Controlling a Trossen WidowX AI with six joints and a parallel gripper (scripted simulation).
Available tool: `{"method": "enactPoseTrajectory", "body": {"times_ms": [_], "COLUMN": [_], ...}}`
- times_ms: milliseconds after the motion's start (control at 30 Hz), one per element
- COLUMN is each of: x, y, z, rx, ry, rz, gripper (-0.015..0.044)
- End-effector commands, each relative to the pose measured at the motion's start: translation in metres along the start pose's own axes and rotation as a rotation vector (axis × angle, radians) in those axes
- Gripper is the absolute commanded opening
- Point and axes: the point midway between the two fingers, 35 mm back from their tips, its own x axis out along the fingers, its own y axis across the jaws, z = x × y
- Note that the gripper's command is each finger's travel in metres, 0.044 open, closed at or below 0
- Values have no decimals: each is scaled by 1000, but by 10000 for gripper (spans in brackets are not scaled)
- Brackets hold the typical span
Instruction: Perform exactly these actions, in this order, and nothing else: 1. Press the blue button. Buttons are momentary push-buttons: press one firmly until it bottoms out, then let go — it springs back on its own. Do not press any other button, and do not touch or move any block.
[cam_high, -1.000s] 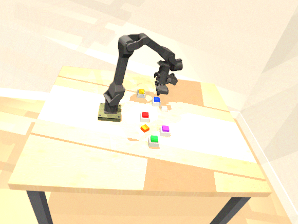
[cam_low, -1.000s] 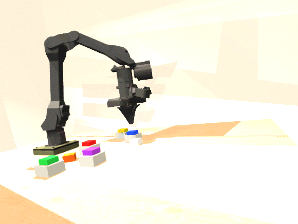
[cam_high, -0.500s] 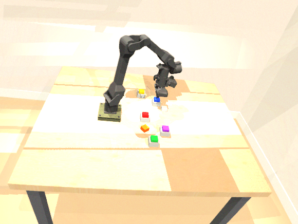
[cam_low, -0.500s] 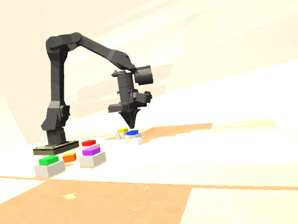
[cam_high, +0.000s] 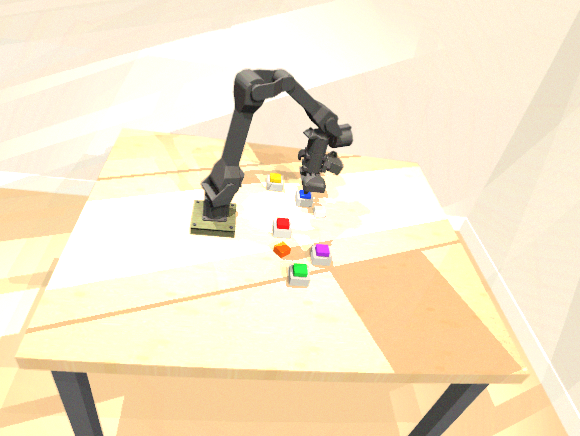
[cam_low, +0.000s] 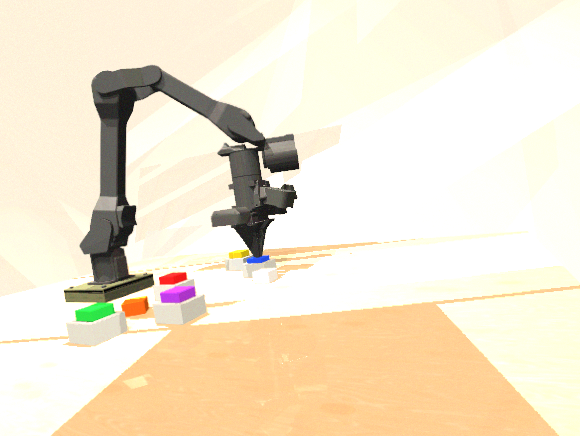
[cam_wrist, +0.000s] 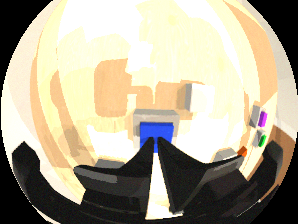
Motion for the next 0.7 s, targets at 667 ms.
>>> {"method": "enactPoseTrajectory", "body": {"times_ms": [667], "x": [-31], "y": [-1], "z": [0], "rx": [6], "ry": [1], "rz": [-5], "gripper": [20]}}
